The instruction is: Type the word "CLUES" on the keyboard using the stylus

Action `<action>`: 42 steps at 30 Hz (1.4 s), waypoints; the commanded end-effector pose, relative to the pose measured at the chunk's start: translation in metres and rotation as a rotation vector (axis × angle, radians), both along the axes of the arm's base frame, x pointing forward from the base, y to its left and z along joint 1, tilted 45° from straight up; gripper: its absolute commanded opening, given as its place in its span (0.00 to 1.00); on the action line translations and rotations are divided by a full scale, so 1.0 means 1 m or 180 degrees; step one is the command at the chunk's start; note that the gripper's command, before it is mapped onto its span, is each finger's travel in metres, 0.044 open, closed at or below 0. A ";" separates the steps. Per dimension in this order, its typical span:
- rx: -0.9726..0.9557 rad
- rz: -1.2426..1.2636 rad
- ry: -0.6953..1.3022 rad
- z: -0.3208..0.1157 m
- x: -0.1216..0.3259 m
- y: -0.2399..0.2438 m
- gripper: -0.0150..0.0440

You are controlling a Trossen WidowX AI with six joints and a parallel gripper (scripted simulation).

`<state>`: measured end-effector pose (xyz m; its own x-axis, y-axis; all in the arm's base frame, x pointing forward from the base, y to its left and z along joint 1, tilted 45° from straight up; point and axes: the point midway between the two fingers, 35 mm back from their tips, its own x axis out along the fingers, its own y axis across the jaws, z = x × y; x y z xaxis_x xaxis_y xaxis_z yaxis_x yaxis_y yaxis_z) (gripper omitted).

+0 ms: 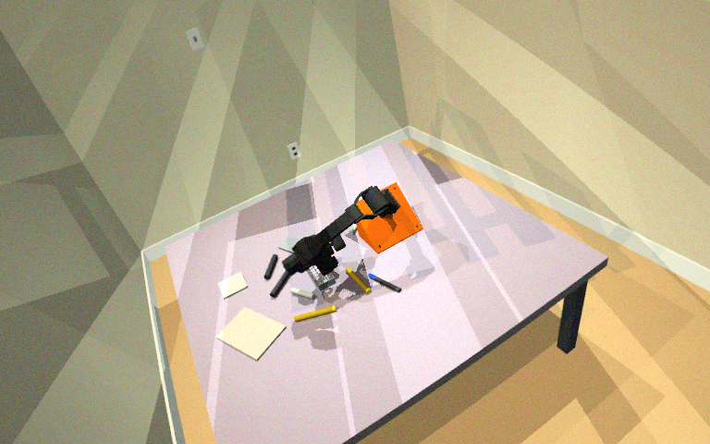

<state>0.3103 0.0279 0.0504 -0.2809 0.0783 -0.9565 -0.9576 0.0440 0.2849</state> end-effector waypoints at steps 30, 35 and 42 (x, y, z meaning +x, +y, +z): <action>-0.1090 -0.0045 -0.0769 0.041 0.031 0.035 0.25; -0.1090 -0.0045 -0.0769 0.041 0.031 0.035 0.25; -0.1090 -0.0045 -0.0769 0.041 0.031 0.035 0.25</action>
<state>0.3415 0.0629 0.0926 -0.0459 -0.2524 -0.9665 -0.9942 0.1058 0.0196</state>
